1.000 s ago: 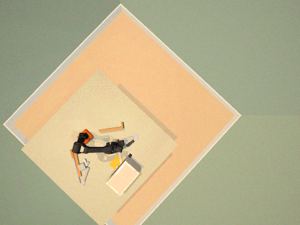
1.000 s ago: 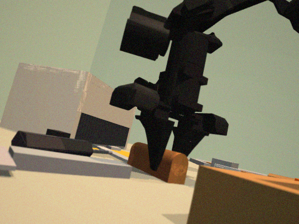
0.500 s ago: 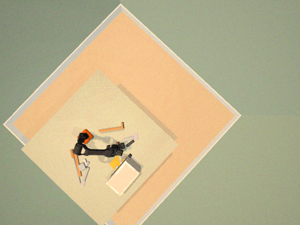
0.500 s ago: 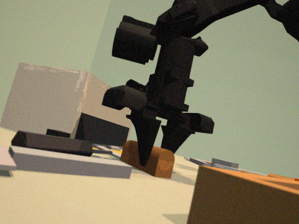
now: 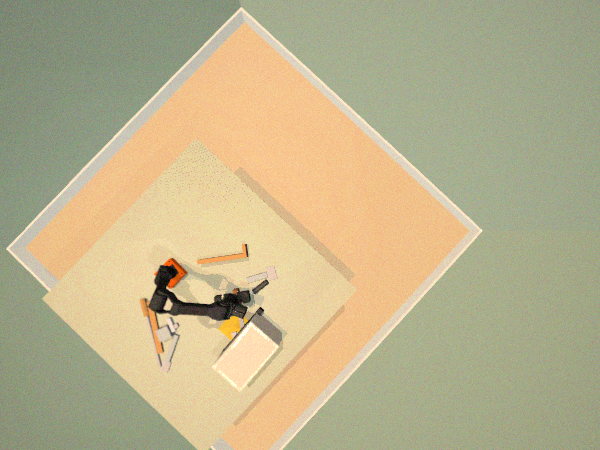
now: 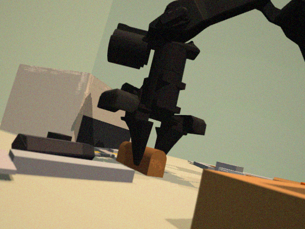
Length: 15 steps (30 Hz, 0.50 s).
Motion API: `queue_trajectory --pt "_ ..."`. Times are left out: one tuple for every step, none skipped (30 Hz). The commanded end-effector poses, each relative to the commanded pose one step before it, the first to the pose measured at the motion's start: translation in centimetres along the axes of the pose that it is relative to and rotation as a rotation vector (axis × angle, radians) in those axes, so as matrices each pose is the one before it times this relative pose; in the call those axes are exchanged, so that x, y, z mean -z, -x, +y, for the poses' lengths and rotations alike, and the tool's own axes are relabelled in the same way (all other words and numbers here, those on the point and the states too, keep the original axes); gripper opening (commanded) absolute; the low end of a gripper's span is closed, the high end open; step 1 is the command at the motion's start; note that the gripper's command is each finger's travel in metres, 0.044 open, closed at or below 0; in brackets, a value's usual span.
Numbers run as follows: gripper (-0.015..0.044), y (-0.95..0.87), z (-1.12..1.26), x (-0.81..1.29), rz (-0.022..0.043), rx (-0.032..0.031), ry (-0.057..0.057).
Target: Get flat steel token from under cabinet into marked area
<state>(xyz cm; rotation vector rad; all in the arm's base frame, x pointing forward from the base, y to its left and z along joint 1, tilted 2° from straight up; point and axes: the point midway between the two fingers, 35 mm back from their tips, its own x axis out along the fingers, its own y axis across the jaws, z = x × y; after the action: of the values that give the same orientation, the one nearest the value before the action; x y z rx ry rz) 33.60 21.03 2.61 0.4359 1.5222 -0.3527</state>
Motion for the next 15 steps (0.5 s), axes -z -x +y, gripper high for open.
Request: queue_trajectory --pt "0.0 0.023 0.027 -0.905 -0.00306 -0.00153 0.0011" --pt "0.0 0.002 0.001 -0.166 -0.00017 0.0 0.0" --pt "0.0 0.002 0.001 -0.167 -0.00017 0.0 0.0" --pt "0.0 0.002 0.0 -0.168 -0.00017 0.0 0.0" --pt "0.0 0.002 -0.001 -0.168 -0.00017 0.0 0.0" --pt "0.0 0.002 -0.002 -0.168 -0.00017 0.00001 0.0" --pt "0.0 0.001 -0.003 -0.168 -0.00017 0.00001 0.0" --pt "0.0 0.001 -0.004 -0.168 -0.00017 0.00001 0.0" --pt "0.0 0.001 -0.005 -0.168 -0.00017 0.00001 0.0" --pt "0.0 0.001 -0.005 -0.138 -0.00014 0.00001 0.0" --pt "0.0 0.0 -0.003 -0.083 -0.00008 0.0 0.0" --pt "0.0 0.0 -0.001 -0.028 -0.00003 0.0 0.0" --pt "0.0 -0.008 -0.013 0.0 0.0 0.00001 0.0" --pt "0.0 -0.009 -0.029 0.0 0.0 0.00003 0.0" --pt "0.0 -0.01 -0.042 0.0 0.0 0.00004 0.0"
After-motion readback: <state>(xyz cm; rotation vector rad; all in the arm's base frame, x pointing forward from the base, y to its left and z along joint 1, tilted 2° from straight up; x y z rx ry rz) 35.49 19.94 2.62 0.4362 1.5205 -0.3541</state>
